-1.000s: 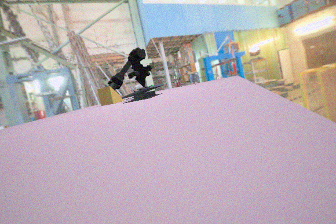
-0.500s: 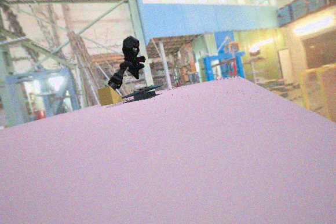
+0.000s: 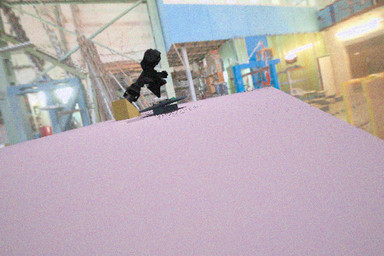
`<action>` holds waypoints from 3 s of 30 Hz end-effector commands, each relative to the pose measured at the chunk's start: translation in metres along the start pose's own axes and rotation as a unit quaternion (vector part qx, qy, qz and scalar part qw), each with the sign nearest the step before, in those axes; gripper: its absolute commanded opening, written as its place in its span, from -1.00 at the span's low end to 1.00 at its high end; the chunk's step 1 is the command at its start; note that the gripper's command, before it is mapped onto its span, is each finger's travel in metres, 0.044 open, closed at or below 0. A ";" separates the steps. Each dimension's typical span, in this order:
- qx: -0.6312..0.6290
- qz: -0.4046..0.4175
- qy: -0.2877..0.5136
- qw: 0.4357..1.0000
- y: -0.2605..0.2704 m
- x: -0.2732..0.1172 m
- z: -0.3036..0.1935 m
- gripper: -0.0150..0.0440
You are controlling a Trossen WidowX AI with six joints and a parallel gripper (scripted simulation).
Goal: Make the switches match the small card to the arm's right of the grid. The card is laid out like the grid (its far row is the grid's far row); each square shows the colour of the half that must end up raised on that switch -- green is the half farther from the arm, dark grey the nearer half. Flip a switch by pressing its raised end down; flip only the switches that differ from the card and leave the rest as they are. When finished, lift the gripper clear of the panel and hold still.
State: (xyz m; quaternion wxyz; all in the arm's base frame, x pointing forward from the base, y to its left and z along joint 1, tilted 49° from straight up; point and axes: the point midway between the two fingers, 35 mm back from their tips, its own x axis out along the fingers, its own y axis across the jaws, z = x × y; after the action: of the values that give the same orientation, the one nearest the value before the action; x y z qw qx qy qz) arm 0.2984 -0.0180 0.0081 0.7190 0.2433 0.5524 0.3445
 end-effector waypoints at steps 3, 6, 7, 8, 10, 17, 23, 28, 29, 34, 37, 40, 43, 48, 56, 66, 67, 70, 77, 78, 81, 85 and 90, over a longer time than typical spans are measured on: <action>0.003 0.003 0.002 1.000 0.001 0.008 -0.002 -0.49; 0.003 0.003 0.002 1.000 0.001 0.012 -0.002 -0.49; 0.003 0.003 0.002 1.000 0.001 0.014 -0.002 -0.49; 0.003 0.003 0.002 1.000 0.001 0.015 -0.002 -0.49; 0.003 0.003 0.002 1.000 0.001 0.018 -0.002 -0.49; 0.003 0.003 0.002 1.000 0.001 0.019 -0.002 -0.49; 0.003 0.003 0.002 1.000 0.001 0.019 -0.002 -0.49; 0.003 0.003 0.002 1.000 0.001 0.019 -0.002 -0.49; 0.003 0.003 0.002 1.000 0.001 0.019 -0.002 -0.49; 0.003 0.003 0.002 1.000 0.001 0.020 -0.002 -0.49; 0.003 0.003 0.002 1.000 0.001 0.021 -0.002 -0.49; 0.003 0.003 0.002 1.000 0.001 0.021 -0.002 -0.49; 0.003 0.003 0.002 1.000 0.001 0.021 -0.002 -0.49; 0.003 0.003 0.002 1.000 0.001 0.022 -0.002 -0.49; 0.003 0.003 0.001 1.000 0.001 0.023 -0.002 -0.49; 0.003 0.003 0.001 1.000 0.001 0.024 -0.002 -0.49; 0.003 0.003 0.001 1.000 0.001 0.025 -0.002 -0.49; 0.003 0.003 0.001 1.000 0.001 0.025 -0.002 -0.49; 0.001 0.001 0.002 1.000 0.001 0.022 -0.002 -0.49; 0.002 0.001 0.004 1.000 0.000 0.015 -0.001 -0.49; 0.003 0.001 0.013 1.000 -0.001 -0.029 0.001 -0.49; 0.003 0.002 0.015 1.000 0.000 -0.040 0.001 -0.49; 0.004 0.003 0.015 1.000 0.043 -0.046 0.010 -0.49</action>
State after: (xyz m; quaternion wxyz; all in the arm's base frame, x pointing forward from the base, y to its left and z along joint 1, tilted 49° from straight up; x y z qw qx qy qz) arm 0.2916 -0.0378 0.0502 0.7069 0.2472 0.5666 0.3436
